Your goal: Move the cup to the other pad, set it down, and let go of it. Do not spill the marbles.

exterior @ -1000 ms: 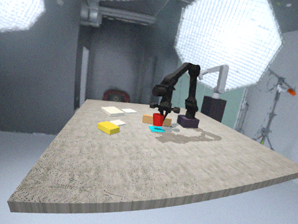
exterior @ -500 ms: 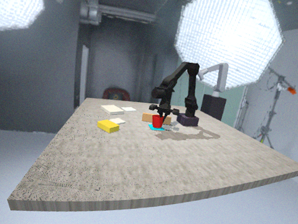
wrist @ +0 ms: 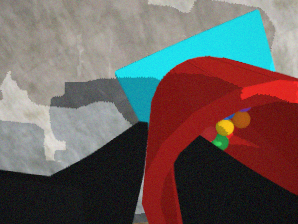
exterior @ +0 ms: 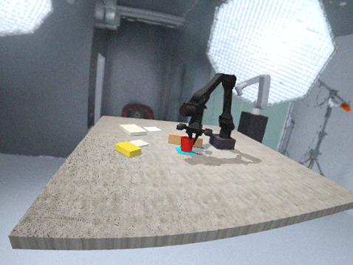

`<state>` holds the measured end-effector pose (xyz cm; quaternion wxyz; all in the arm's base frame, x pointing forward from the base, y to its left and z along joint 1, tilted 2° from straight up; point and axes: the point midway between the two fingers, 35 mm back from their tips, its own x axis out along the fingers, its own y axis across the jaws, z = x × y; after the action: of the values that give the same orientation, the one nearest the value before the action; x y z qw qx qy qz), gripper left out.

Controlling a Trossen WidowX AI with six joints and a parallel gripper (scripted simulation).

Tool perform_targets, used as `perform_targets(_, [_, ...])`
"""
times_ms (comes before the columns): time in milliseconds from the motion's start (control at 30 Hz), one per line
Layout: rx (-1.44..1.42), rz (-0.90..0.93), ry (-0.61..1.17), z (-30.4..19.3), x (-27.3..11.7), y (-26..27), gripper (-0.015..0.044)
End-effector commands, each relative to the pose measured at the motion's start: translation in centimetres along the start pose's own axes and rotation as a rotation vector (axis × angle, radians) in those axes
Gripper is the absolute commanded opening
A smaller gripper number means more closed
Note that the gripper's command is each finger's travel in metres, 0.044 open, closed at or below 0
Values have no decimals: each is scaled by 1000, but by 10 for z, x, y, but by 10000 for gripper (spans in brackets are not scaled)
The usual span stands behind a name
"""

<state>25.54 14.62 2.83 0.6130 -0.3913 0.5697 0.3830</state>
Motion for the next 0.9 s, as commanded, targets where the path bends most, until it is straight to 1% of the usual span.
perform_targets(0, [0, 0, 0, 0, 0, 0, 128])
perform_targets(267, [0, 0, 1, 0, -4, 0, 128])
perform_targets(867, [2, -1, 3, 2, -33, -1, 128])
